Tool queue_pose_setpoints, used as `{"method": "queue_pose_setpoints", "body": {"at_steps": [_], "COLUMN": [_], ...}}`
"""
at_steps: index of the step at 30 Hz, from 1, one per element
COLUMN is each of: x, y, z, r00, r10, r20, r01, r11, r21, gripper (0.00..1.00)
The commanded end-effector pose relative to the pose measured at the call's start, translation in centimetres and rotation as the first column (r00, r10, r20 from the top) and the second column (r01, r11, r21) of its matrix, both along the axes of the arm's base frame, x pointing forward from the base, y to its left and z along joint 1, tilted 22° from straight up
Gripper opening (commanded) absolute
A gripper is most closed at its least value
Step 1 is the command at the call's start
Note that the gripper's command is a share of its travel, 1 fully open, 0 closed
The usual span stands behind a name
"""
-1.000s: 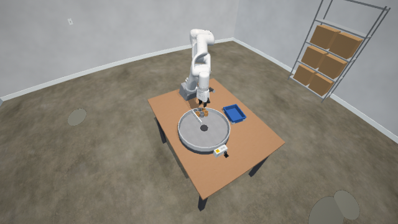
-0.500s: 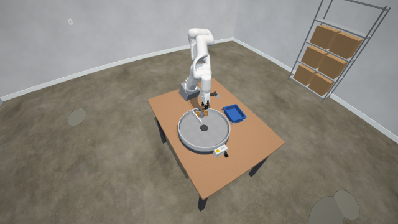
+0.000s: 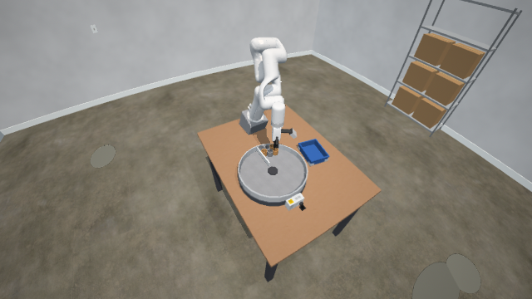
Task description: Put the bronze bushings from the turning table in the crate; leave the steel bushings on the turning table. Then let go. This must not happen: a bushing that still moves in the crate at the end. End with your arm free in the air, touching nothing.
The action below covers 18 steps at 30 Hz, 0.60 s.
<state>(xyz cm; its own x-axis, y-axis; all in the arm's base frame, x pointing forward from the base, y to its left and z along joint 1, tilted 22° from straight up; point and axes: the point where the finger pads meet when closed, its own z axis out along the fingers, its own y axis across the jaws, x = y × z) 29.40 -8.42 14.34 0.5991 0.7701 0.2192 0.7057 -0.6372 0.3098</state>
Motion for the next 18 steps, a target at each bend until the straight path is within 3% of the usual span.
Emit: {"method": "queue_pose_setpoints", "body": {"at_steps": [1,18], "x": [0.52,1.02], "y": [0.32,0.72], "z": [-0.33,-1.05], "r00": [0.997,0.974], "r10": [-0.081,-0.226], "r20": [-0.001,-0.003], "r01": [0.081,0.225], "r11": [0.997,0.971], "r21": [0.017,0.077], "gripper": [0.47,0.47]}}
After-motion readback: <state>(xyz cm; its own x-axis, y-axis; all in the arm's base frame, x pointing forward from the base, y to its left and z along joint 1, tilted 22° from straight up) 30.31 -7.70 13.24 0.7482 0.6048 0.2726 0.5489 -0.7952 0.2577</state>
